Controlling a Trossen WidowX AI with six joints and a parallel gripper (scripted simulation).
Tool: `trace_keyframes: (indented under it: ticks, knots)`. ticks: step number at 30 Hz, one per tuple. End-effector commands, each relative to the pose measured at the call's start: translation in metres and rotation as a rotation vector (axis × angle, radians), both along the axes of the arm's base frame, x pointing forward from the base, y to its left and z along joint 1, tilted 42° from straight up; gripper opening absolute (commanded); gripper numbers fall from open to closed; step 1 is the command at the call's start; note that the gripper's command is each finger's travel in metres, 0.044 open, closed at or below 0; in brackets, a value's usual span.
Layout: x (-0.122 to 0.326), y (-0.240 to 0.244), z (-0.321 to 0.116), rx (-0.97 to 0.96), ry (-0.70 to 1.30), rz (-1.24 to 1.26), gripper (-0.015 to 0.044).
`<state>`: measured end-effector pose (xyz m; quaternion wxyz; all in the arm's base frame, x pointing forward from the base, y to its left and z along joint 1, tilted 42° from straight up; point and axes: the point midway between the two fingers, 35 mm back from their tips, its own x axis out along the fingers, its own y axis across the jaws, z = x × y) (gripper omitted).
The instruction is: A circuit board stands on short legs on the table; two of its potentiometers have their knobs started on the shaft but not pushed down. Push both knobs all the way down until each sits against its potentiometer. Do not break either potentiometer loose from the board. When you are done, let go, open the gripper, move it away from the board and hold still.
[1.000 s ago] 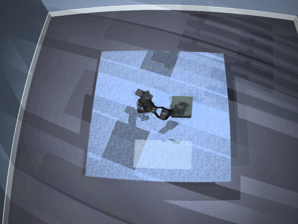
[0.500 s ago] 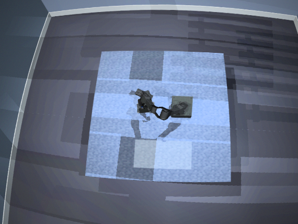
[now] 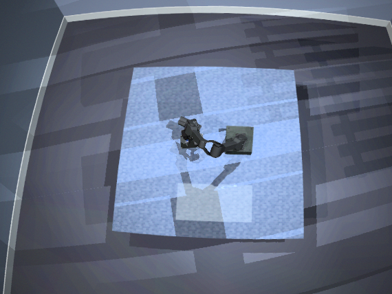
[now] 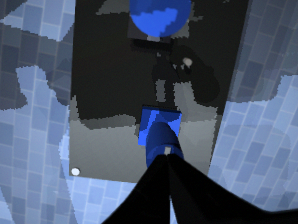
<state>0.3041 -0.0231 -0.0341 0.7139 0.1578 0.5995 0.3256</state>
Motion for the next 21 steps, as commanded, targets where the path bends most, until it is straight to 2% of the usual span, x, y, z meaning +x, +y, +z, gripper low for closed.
trace_keyframes:
  ticks: [1, 21]
  knots:
    - [0.0013, 0.0023, -0.0009, 0.002, -0.004, 0.002, 0.0000]
    - [0.0014, 0.0032, -0.0019, 0.002, -0.004, 0.002, 0.0000]
